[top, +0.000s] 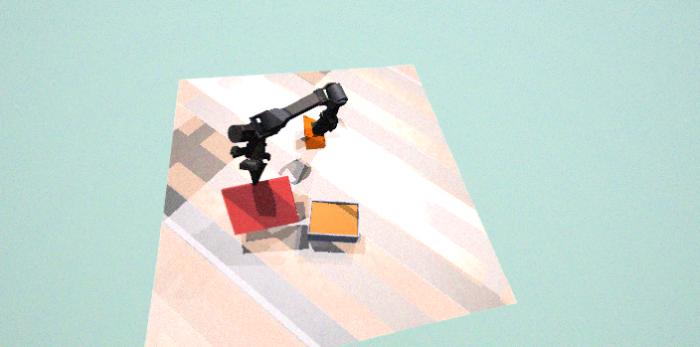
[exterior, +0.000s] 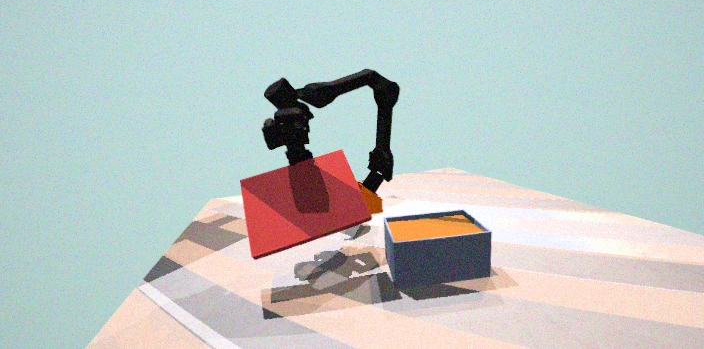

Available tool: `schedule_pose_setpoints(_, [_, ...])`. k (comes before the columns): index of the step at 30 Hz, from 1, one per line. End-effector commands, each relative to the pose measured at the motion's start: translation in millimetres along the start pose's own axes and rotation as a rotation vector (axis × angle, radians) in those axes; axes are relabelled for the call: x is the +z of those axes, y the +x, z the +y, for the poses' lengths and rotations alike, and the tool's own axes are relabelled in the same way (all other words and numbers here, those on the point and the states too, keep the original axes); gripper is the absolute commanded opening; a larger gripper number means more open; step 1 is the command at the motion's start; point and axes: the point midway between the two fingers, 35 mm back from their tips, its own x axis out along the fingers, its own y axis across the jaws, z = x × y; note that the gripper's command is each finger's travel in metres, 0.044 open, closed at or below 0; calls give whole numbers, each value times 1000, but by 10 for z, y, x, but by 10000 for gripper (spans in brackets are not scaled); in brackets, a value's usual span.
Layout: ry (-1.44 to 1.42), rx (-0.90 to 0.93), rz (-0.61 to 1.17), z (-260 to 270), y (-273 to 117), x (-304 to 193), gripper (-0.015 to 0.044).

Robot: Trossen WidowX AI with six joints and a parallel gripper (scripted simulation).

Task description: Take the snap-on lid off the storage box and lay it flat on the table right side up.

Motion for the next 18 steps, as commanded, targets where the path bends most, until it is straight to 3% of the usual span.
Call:
schedule_pose_setpoints(1, [-10, 14, 2, 33, -36, 100, 0])
schedule_pose_setpoints(18, [-12, 14, 0, 23, -59, 438, 0])
